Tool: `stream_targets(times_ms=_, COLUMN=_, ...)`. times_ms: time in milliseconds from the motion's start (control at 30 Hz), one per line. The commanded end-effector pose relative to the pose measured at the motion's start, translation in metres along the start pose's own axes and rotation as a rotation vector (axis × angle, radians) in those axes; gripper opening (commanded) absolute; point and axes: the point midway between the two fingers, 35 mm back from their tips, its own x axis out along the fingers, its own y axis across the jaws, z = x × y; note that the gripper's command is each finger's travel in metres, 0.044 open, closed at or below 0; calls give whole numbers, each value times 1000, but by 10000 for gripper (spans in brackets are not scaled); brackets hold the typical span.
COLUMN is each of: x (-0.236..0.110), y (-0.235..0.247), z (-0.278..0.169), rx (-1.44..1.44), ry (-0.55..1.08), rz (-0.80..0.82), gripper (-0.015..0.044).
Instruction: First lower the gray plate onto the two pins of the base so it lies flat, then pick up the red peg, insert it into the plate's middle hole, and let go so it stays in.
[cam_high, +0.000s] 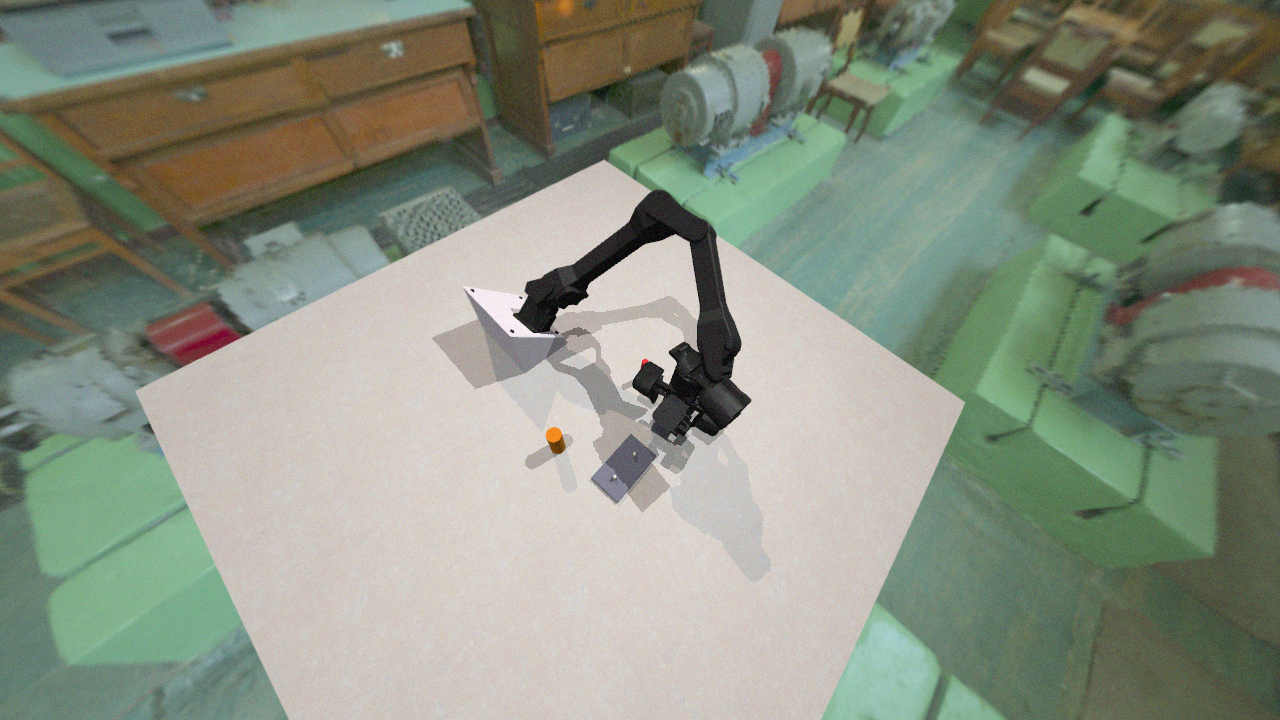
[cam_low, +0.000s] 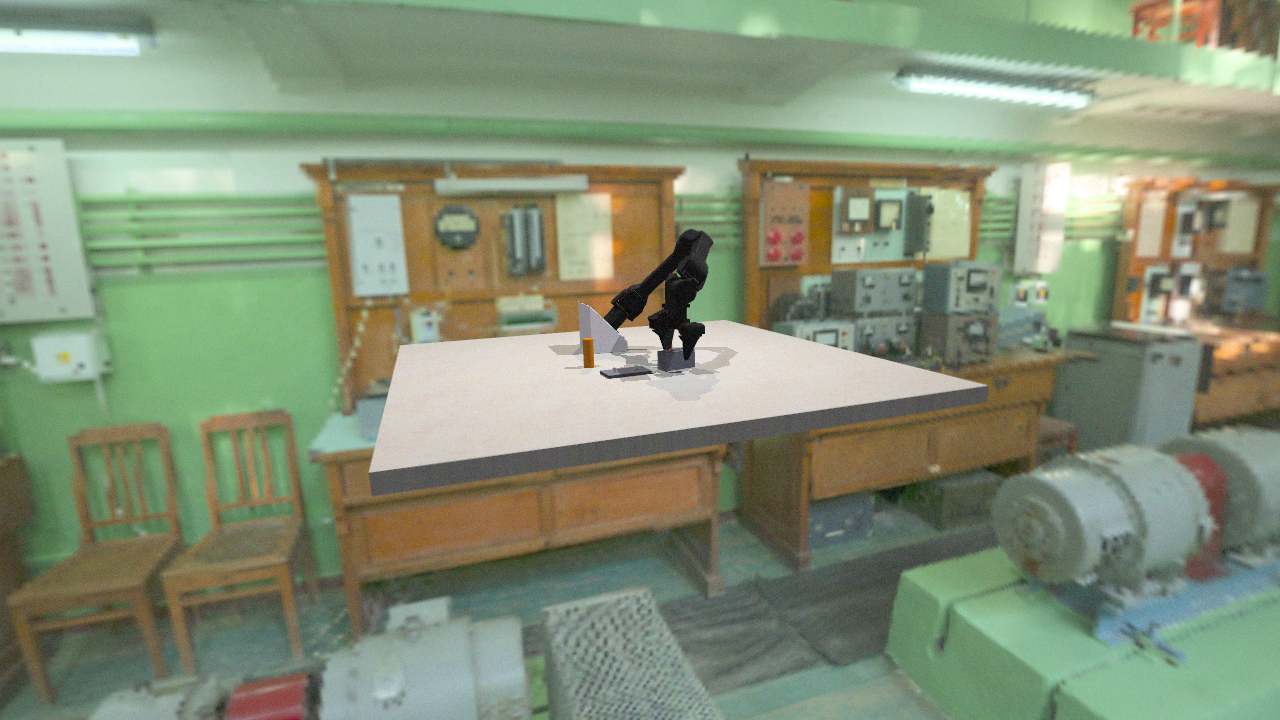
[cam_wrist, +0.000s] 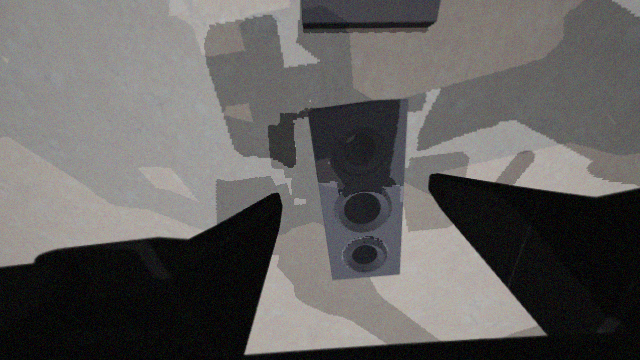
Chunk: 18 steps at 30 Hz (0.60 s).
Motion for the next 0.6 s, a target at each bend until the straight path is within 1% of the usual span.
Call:
stream_targets(times_ms=0, x=8, y=-1, z=0, rx=7, ry=4, rz=0, gripper=440)
stream_targets(times_ms=333, x=22, y=-2, z=-1, rx=7, ry=6, rz=0, gripper=440)
stream_targets(times_ms=567, x=22, y=-2, z=-1, rx=7, ry=6, rz=0, gripper=256)
